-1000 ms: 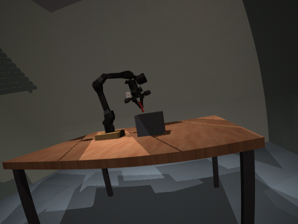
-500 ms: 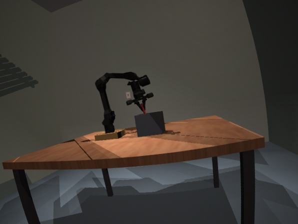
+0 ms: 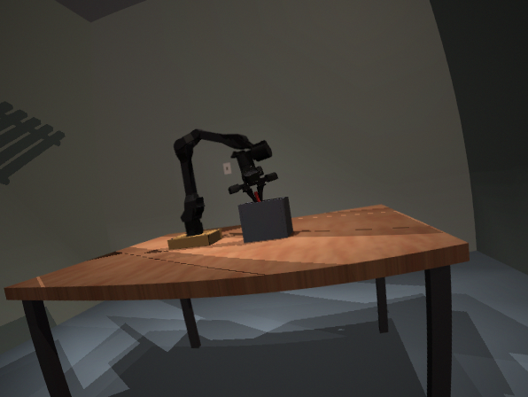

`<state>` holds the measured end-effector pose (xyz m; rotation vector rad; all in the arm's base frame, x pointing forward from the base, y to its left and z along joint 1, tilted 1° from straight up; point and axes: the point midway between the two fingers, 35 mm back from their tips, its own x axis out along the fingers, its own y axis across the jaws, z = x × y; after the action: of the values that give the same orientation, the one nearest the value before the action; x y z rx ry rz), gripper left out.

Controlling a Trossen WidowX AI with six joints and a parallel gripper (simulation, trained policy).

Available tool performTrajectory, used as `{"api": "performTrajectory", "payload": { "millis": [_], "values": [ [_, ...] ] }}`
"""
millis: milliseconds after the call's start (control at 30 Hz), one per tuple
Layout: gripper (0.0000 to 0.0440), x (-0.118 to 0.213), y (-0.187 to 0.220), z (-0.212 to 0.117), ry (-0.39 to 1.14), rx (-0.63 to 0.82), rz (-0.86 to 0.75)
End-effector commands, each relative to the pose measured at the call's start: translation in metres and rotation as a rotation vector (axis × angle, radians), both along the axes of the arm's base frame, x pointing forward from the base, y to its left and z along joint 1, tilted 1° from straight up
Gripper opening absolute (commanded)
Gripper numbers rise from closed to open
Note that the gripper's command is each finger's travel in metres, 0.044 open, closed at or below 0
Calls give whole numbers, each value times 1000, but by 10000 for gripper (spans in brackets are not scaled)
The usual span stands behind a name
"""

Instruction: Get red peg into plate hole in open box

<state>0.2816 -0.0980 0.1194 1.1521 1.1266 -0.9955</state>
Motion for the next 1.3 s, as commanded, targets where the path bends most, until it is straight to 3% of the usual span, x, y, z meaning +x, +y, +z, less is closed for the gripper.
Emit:
{"api": "performTrajectory", "payload": {
  "millis": [0,567,633,767,833,1267],
  "values": [
    [0,4,-2,-9,-3,11,12],
    [2,16,-7,-48,17,17,83],
    [20,17,-7,-51,25,13,89],
    [109,17,-8,-55,46,17,103],
    [131,15,-7,-57,59,26,107],
    [130,18,-15,-42,40,100,97]
  ]
}}
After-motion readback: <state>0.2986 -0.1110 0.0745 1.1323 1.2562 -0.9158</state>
